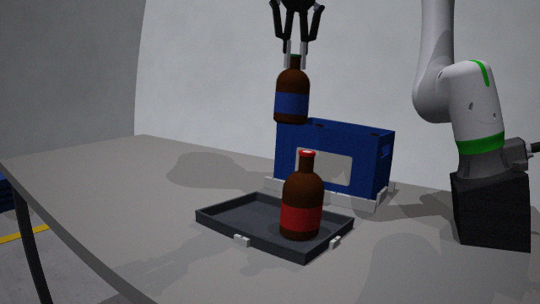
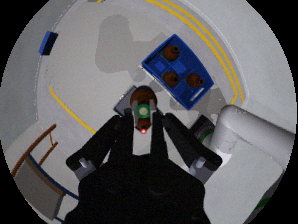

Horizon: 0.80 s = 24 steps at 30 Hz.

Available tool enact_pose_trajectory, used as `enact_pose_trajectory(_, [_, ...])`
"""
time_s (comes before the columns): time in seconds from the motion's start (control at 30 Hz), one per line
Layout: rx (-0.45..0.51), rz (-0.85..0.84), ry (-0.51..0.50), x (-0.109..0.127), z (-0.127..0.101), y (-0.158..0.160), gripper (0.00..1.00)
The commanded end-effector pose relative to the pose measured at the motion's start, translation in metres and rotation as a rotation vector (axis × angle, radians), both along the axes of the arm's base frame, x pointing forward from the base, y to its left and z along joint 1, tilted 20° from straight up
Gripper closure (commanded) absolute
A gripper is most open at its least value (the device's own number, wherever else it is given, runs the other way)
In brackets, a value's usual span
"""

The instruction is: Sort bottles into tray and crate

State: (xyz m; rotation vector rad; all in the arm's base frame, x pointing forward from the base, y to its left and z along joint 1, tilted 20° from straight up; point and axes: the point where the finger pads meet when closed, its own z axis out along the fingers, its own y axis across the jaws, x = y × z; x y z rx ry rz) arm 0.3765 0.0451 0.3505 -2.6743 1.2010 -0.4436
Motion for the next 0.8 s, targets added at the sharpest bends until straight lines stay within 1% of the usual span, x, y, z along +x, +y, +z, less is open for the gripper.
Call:
enact_pose_trajectory(0.0, [-0.001,-0.001,-0.001,-0.001,0.000,0.009,1.00])
enact_pose_trajectory(0.1, [0.000,0.000,-0.001,0.000,0.000,0.008,1.00])
enact_pose_trajectory(0.57, [-0.001,-0.001,-0.001,0.004,0.003,0.036,1.00])
enact_pose_trajectory(0.67, [0.000,-0.001,-0.001,0.003,0.003,0.035,1.00])
enact_pose_trajectory(0.77, [0.000,-0.001,-0.001,0.002,0.002,0.041,1.00])
